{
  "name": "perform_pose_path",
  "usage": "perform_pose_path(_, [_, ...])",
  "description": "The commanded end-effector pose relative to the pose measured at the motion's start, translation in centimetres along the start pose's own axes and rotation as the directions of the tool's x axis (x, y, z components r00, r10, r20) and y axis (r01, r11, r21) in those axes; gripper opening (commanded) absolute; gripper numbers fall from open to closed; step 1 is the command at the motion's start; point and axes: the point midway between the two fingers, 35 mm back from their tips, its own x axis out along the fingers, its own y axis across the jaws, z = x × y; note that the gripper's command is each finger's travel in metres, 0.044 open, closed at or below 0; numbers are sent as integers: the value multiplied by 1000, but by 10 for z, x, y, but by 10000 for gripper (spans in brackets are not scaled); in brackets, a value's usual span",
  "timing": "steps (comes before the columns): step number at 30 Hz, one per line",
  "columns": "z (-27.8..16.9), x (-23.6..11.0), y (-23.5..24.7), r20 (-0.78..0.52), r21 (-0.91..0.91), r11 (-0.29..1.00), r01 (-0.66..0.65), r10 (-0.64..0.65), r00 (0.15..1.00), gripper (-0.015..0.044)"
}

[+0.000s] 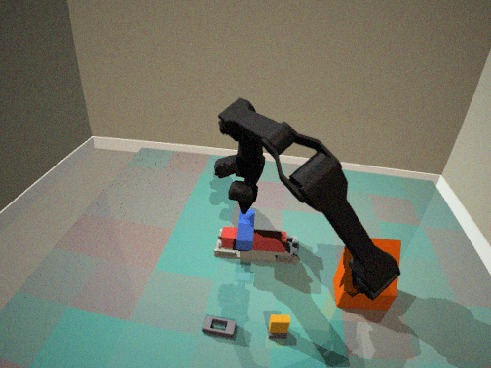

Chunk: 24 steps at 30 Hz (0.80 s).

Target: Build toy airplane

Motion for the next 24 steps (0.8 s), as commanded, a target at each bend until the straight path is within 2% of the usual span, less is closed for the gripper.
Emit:
perform_pose_path(1, [0, -1, -1, -3, -160, 987, 2, -3, 1000, 440])
perform_pose_path(8, [0, -3, 9, -3, -160, 987, 3, -3, 1000, 440])
perform_pose_path(16, [-20, -19, 120, -4, -154, 988, 4, -5, 1000, 440])
perform_pose_path(24, [-72, -11, 215, -8, -151, 988, -4, 3, 1000, 440])
